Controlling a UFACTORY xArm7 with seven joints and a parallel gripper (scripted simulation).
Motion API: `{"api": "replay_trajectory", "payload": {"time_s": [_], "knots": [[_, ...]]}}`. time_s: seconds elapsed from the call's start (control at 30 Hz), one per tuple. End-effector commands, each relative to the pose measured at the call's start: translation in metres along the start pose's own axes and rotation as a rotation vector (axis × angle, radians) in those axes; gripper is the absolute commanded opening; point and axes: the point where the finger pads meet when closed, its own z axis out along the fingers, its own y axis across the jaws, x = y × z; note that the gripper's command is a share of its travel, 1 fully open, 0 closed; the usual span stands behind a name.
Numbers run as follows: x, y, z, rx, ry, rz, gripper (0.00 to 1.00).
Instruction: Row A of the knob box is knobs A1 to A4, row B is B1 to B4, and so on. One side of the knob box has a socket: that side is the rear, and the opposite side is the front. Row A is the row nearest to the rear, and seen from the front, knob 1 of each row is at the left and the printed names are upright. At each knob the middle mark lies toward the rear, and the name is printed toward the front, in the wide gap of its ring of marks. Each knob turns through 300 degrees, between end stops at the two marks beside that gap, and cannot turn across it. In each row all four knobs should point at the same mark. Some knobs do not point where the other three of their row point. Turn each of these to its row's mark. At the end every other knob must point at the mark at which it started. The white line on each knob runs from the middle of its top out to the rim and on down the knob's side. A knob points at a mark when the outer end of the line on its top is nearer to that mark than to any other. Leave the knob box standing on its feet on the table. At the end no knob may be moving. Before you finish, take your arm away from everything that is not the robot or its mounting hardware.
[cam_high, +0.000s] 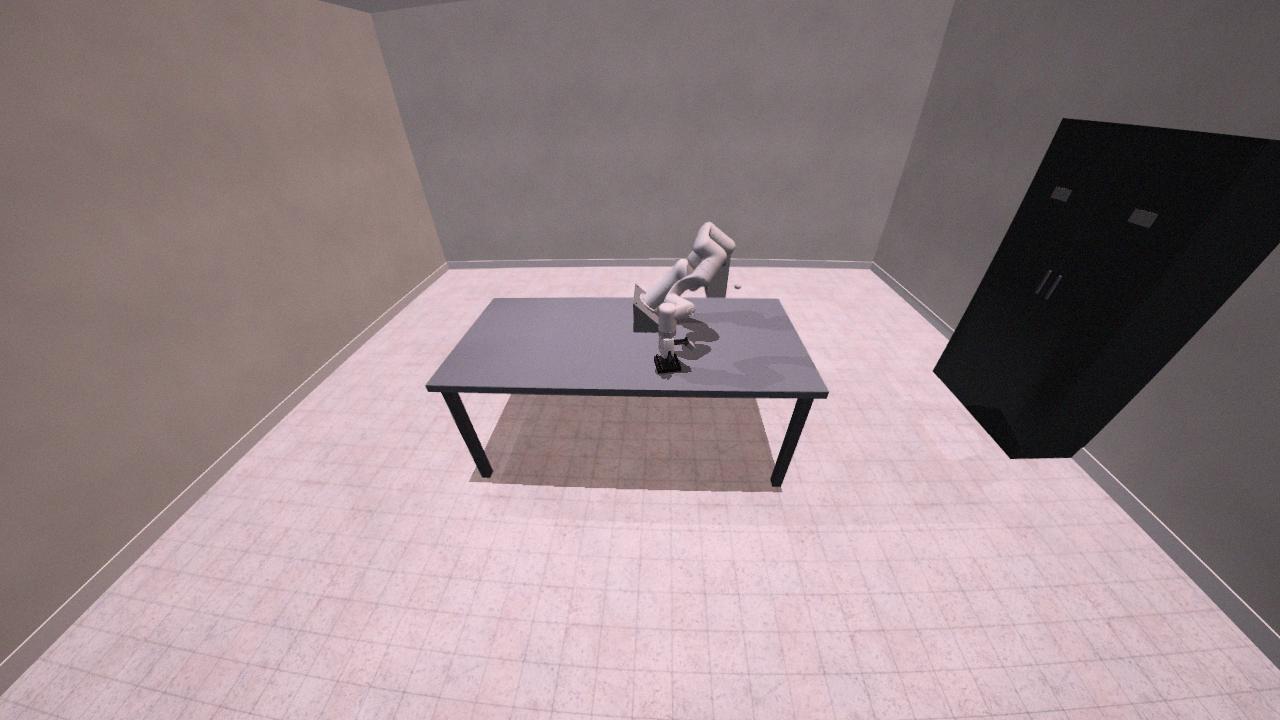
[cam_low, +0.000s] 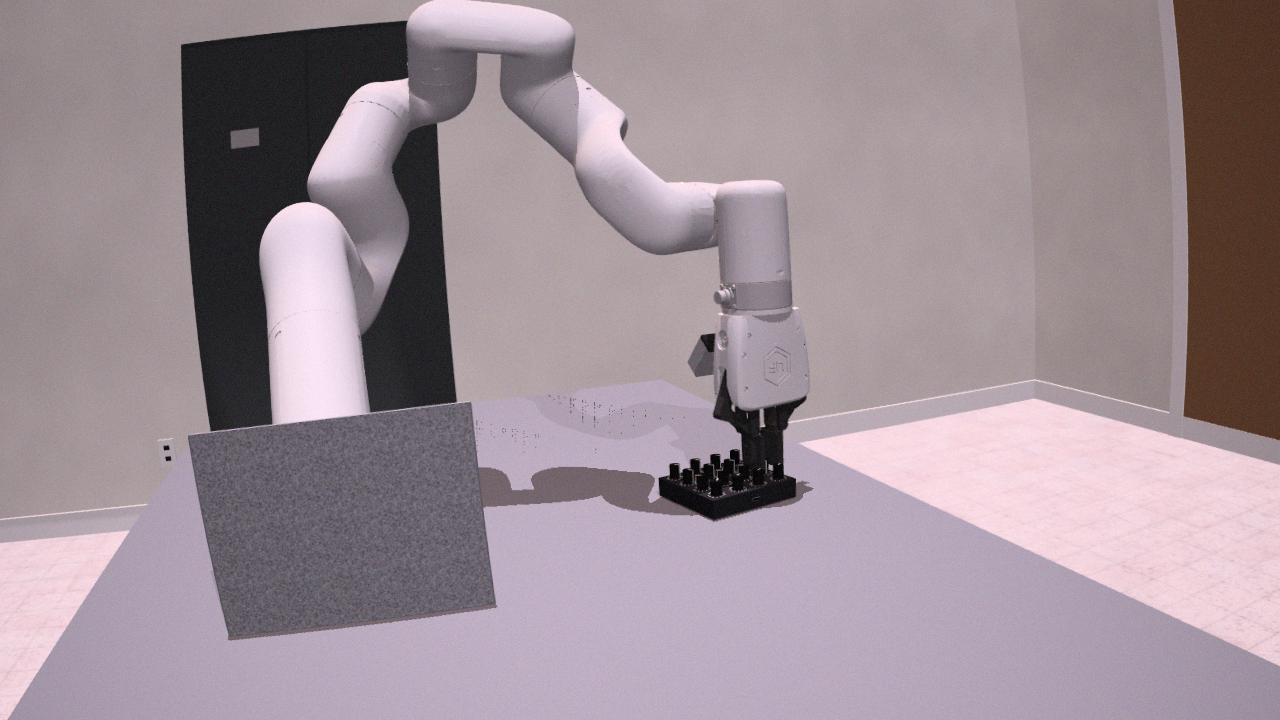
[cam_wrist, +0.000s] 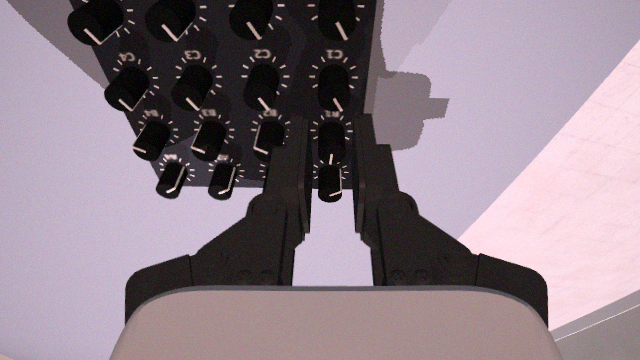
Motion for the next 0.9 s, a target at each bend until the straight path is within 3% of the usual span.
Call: {"api": "replay_trajectory", "payload": {"time_s": [0.0,0.7,0.73,0.87], "knots": [[-0.0012,0.0012,-0.0018,-0.004,-0.003,0.001,0.19],[-0.0012,0.0012,-0.0018,-0.004,-0.003,0.001,0.19],[-0.0012,0.0012,-0.0018,-0.004,-0.003,0.001,0.08],[-0.0012,0.0012,-0.0018,-0.004,-0.003,0.001,0.08]]}}
